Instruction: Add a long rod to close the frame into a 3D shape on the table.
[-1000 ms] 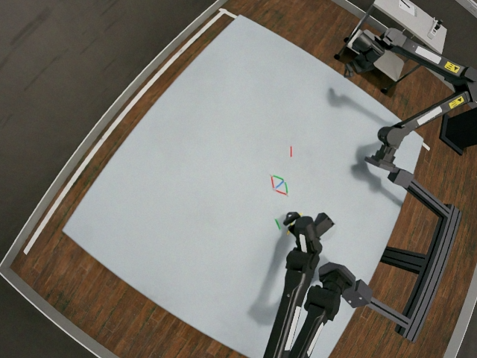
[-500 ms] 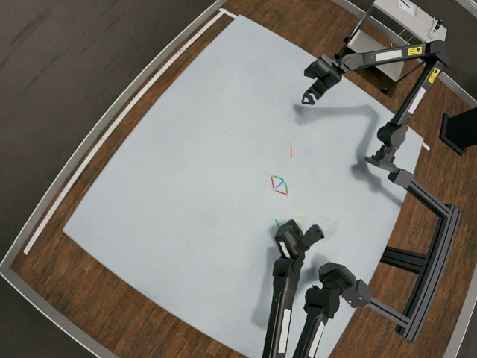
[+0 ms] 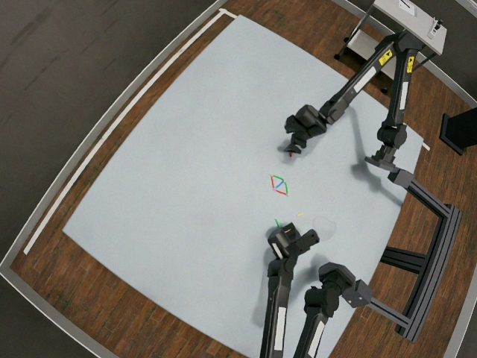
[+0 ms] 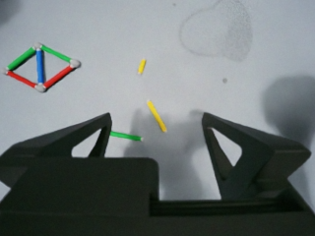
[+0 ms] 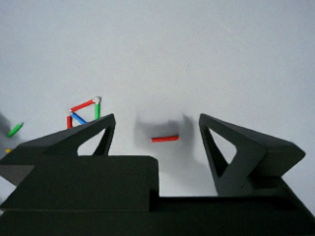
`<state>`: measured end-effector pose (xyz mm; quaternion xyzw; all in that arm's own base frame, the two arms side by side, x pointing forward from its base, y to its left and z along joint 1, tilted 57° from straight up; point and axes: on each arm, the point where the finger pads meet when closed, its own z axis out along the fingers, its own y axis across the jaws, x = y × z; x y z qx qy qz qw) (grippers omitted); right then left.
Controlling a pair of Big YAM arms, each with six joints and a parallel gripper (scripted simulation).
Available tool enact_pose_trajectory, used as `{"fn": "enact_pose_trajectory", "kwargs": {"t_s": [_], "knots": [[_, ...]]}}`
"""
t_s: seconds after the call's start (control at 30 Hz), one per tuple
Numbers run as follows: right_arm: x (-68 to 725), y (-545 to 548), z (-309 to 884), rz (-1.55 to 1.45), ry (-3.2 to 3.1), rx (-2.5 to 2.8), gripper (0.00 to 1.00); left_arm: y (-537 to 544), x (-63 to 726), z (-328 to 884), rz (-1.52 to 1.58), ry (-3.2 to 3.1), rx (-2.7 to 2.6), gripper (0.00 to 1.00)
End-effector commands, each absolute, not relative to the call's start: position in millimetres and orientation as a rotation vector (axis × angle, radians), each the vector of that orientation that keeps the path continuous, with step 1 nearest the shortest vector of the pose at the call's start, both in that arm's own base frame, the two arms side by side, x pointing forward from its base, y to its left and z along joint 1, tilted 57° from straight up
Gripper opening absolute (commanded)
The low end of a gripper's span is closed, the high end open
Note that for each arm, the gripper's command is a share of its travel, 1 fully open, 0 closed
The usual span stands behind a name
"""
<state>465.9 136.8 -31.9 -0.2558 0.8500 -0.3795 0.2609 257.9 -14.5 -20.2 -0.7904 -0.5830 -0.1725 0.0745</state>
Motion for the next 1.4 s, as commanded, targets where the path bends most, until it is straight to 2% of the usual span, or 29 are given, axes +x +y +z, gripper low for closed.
{"fn": "enact_pose_trajectory", "kwargs": {"t_s": [0.0,0.4,0.93,1.13,1.37], "knots": [[450.4,173.7,-92.2,-1.026,2.206,-0.983,1.00,-16.7,255.4,-21.2,-0.498,-1.719,-2.391,1.00],[393.7,201.2,-194.3,-0.963,2.096,-1.297,1.00,-16.2,255.1,-21.4,-0.496,-1.721,-2.388,1.00],[401.0,201.9,-194.7,-0.945,2.104,-1.249,1.00,-16.8,257.8,-20.1,-0.510,-1.727,-2.391,1.00],[371.2,223.3,-183.7,-0.857,2.112,-1.238,1.00,-12.3,261.0,-35.5,-0.618,-1.923,-2.200,0.32],[307.0,262.3,-165.4,-0.679,2.089,-1.309,1.00,9.6,273.0,-50.8,-0.899,-2.046,-1.911,0.31]]}}
